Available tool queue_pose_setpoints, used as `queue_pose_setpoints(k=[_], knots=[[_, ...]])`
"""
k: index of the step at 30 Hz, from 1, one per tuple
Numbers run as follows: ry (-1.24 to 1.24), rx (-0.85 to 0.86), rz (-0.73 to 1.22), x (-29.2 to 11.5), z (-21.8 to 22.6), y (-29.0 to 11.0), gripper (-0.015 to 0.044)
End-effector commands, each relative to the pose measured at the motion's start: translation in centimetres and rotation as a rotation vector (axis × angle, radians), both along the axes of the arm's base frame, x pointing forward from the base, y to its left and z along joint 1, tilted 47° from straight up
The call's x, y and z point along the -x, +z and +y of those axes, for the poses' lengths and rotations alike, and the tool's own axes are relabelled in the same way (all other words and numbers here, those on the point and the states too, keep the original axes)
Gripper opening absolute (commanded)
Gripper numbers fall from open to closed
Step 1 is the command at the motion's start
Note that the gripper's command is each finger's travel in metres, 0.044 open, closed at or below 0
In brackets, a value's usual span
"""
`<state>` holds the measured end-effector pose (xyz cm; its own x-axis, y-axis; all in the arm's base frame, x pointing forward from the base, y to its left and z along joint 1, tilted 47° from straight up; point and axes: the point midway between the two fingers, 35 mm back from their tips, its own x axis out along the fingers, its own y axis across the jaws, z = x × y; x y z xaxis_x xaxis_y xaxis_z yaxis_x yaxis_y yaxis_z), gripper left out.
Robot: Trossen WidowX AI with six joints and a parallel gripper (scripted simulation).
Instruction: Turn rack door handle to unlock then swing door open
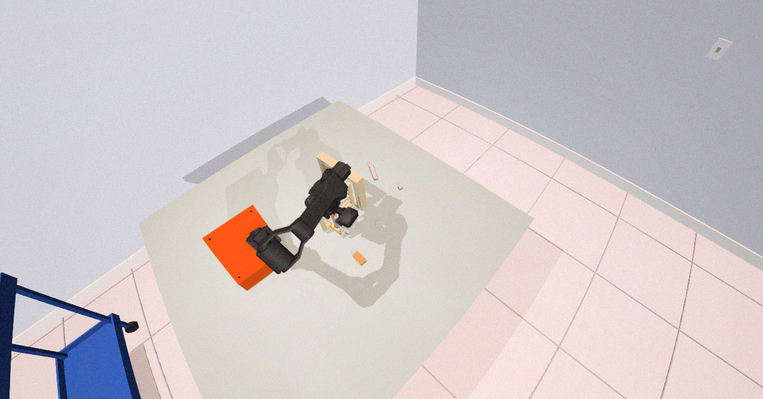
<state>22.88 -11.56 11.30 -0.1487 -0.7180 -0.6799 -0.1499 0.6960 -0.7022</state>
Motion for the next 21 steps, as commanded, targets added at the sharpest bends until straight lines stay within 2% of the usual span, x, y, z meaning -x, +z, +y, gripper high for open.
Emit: queue_pose_setpoints(k=[1, 21], knots=[[-0.001, -0.004, -0.008, -0.4, 0.5, 0.5, 0.0281], [-0.001, -0.007, -0.008, -0.9, 2.7, 2.4, 0.0281]])
